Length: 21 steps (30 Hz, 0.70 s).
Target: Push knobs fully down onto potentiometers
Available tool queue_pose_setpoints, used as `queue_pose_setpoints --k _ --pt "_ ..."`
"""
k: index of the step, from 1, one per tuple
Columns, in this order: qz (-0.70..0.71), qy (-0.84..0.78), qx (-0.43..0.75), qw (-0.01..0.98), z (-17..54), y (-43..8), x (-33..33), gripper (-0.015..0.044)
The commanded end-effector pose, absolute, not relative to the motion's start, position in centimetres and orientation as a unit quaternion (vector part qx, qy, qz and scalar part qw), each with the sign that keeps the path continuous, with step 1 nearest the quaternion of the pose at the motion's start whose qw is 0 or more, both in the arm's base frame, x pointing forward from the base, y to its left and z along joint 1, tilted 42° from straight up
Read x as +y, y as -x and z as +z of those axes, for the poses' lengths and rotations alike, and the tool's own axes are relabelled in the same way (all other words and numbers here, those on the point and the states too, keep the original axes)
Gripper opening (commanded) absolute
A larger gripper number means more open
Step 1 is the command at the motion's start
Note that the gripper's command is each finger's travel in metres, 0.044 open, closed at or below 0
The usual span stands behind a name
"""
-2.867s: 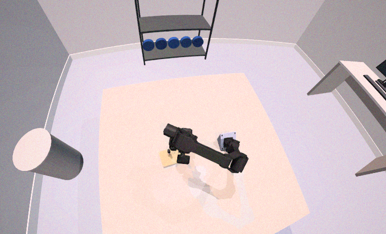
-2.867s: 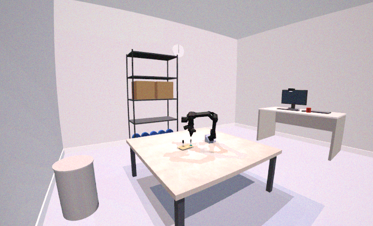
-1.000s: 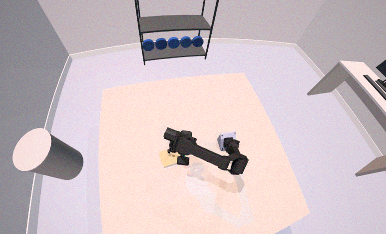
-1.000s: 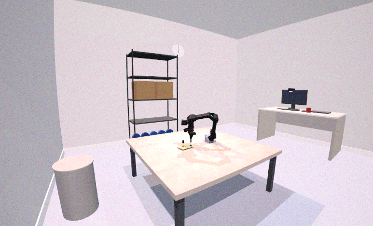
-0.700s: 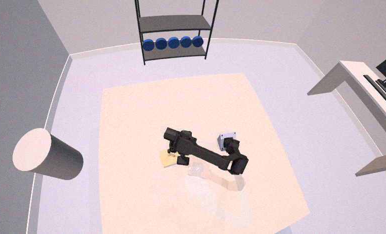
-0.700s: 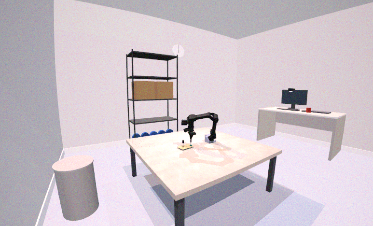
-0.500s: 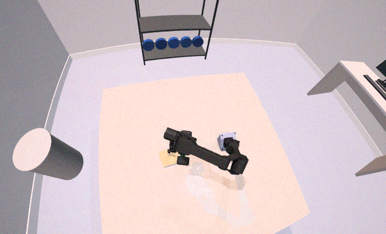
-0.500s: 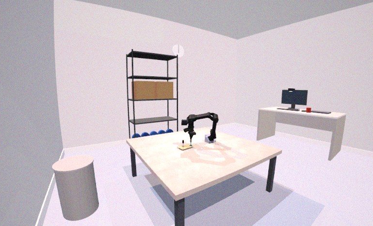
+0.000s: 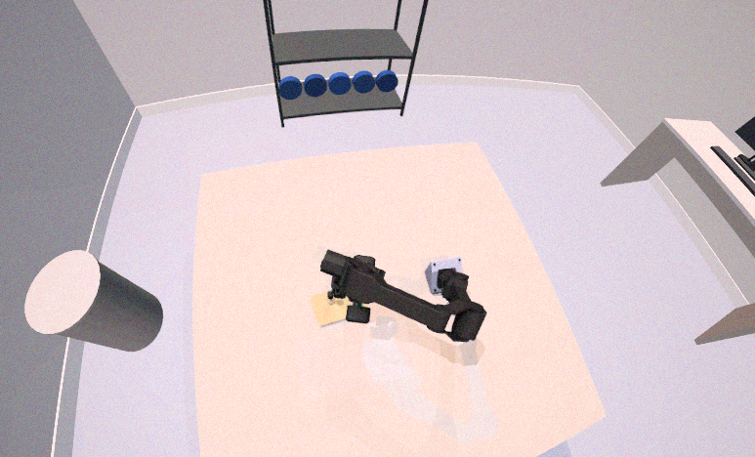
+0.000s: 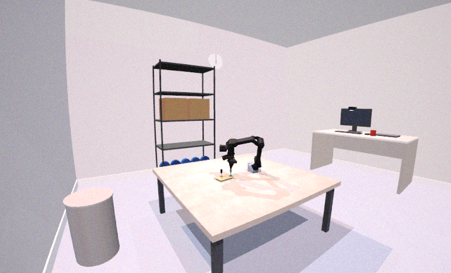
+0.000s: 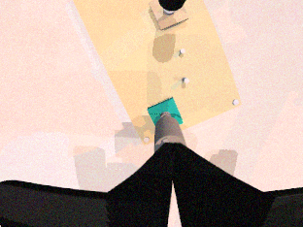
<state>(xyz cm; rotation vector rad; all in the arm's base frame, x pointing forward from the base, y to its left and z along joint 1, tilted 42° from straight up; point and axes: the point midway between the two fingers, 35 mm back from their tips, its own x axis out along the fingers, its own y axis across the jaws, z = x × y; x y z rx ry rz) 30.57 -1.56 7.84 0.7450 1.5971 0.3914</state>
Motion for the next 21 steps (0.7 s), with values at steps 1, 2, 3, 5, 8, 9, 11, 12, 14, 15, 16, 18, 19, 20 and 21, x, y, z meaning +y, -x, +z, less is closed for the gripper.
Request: queue_pose_setpoints --k 1,2,3,5,8,9,11,12,14,15,16,18,19,20,21 --pt "0.172 -0.326 0.695 0.618 7.57 -30.58 -1.18 0.0000" --pt "0.172 -0.326 0.695 0.618 7.52 -30.58 -1.13 0.0000" --pt "0.172 -0.326 0.695 0.618 7.46 -30.58 -1.08 0.0000" --pt "0.172 -0.326 0.695 0.618 7.30 -30.57 -0.93 0.0000" --pt "0.172 -0.326 0.694 0.618 7.10 -30.57 -0.75 0.0000" --pt "0.172 -0.326 0.694 0.618 7.08 -30.56 -0.73 0.0000" --pt "0.172 -0.326 0.694 0.618 7.08 -30.56 -0.73 0.0000" --pt "0.172 -0.326 0.694 0.618 7.08 -30.56 -0.73 0.0000" --pt "0.172 -0.326 0.694 0.618 7.08 -30.56 -0.73 0.0000" --pt "0.172 -0.326 0.694 0.618 7.06 -30.56 -0.71 0.0000" --pt "0.172 -0.326 0.694 0.618 7.03 -30.56 -0.68 0.0000" --pt "0.172 -0.326 0.694 0.618 6.92 -30.56 -0.59 0.0000" --pt "0.172 -0.326 0.694 0.618 6.86 -30.56 -0.53 0.0000" --pt "0.172 -0.326 0.694 0.618 6.79 -30.55 -0.47 0.0000" --pt "0.172 -0.326 0.694 0.618 6.74 -30.55 -0.42 0.0000"
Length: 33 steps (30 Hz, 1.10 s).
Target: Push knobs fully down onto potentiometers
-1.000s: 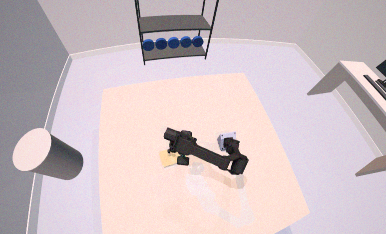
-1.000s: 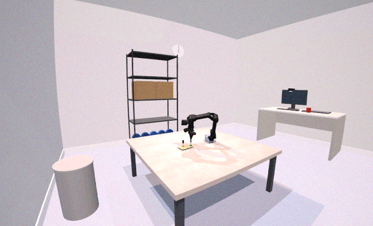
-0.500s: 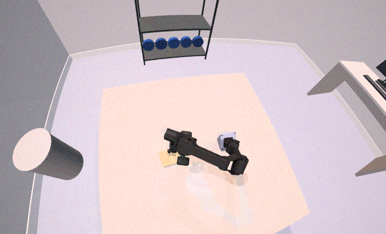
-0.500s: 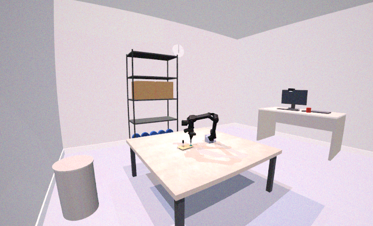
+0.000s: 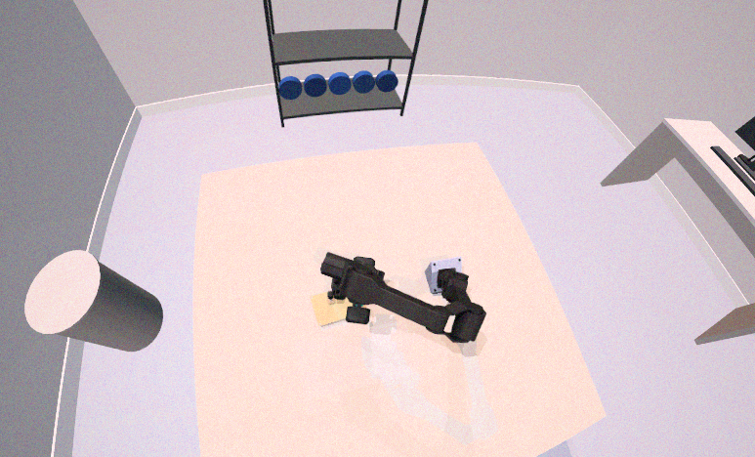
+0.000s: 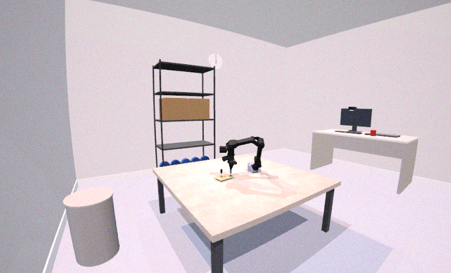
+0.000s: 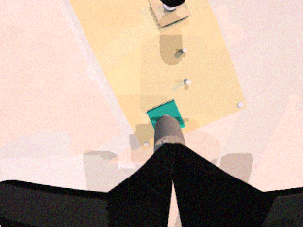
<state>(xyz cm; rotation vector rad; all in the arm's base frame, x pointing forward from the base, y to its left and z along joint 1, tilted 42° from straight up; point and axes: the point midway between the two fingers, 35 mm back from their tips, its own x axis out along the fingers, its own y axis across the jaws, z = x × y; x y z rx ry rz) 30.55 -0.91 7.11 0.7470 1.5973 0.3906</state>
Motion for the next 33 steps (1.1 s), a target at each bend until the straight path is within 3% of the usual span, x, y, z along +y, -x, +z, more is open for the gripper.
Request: queue_pose_setpoints --k 1,33 --pt "0.172 -0.326 0.694 0.618 6.72 -30.55 -0.41 0.0000" --pt "0.172 -0.326 0.694 0.618 6.44 -30.54 -0.15 0.0000"
